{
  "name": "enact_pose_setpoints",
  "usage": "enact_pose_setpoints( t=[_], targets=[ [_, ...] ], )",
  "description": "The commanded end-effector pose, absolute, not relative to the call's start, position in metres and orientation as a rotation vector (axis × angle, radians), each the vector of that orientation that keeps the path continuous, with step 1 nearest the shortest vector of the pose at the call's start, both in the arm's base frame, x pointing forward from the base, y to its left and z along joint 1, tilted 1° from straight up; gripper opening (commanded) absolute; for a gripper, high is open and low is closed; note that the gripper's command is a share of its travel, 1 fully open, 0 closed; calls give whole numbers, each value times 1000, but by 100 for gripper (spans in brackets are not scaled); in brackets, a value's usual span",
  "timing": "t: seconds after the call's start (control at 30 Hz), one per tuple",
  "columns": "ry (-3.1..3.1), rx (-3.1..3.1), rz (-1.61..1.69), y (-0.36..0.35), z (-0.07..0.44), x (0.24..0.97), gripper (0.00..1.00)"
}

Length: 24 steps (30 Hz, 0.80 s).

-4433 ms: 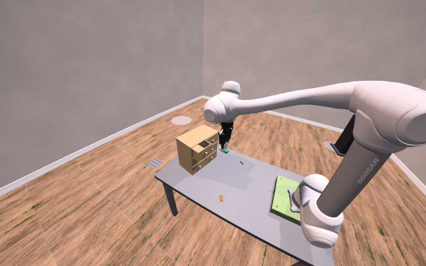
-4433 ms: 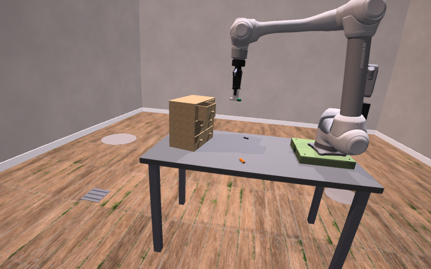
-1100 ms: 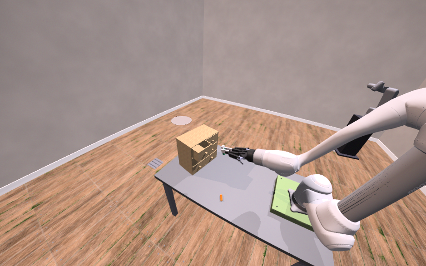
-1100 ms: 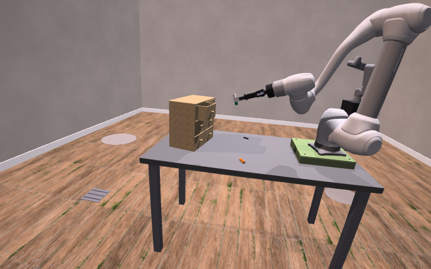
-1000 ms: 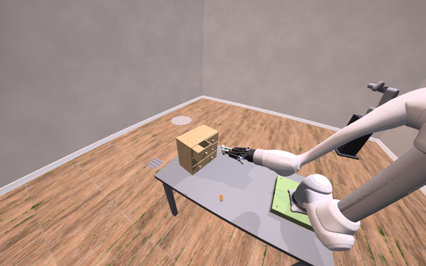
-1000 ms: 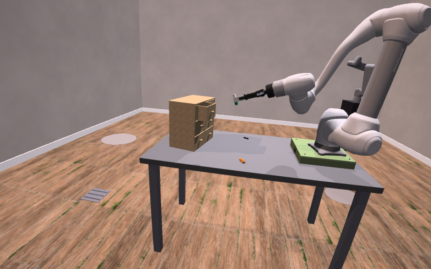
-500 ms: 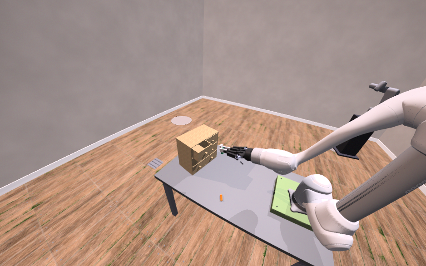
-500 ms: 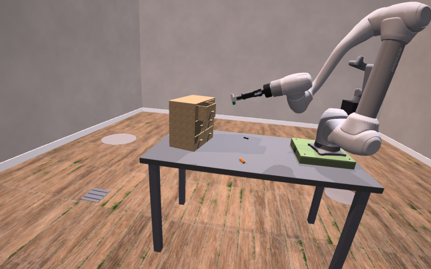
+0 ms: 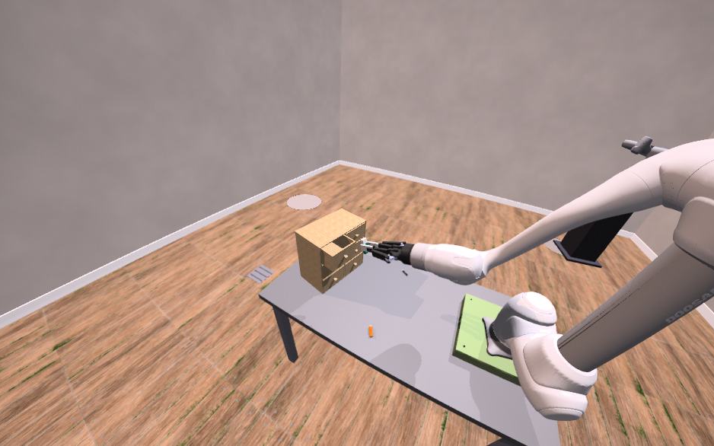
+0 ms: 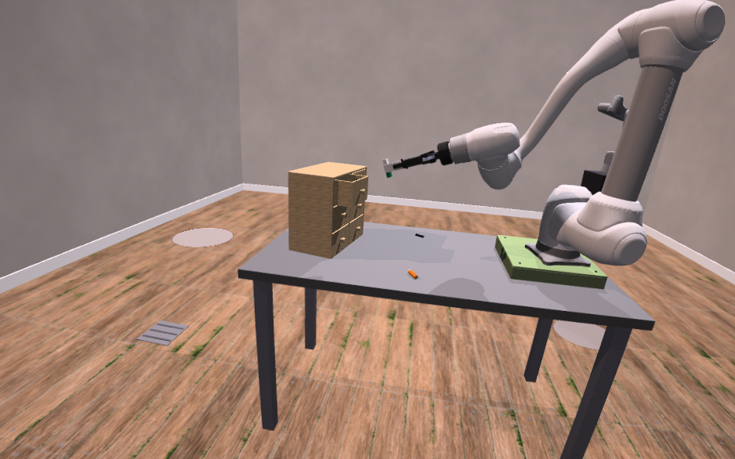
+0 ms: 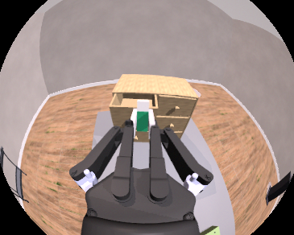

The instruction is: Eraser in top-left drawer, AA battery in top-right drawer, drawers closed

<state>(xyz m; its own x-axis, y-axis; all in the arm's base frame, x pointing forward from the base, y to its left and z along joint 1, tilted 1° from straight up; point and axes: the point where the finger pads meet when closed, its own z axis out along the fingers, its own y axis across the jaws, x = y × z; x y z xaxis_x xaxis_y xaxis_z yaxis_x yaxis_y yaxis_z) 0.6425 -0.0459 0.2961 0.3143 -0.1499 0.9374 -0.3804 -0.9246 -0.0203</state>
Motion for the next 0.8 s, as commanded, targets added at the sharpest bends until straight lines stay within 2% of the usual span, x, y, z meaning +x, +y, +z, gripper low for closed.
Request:
enact_pose_setpoints(
  t=[0.0,0.77],
  targets=[
    [-487,2373,1659,-50,296,653,11],
    [-487,2373,1659,-81,296,728,11]
  ],
)
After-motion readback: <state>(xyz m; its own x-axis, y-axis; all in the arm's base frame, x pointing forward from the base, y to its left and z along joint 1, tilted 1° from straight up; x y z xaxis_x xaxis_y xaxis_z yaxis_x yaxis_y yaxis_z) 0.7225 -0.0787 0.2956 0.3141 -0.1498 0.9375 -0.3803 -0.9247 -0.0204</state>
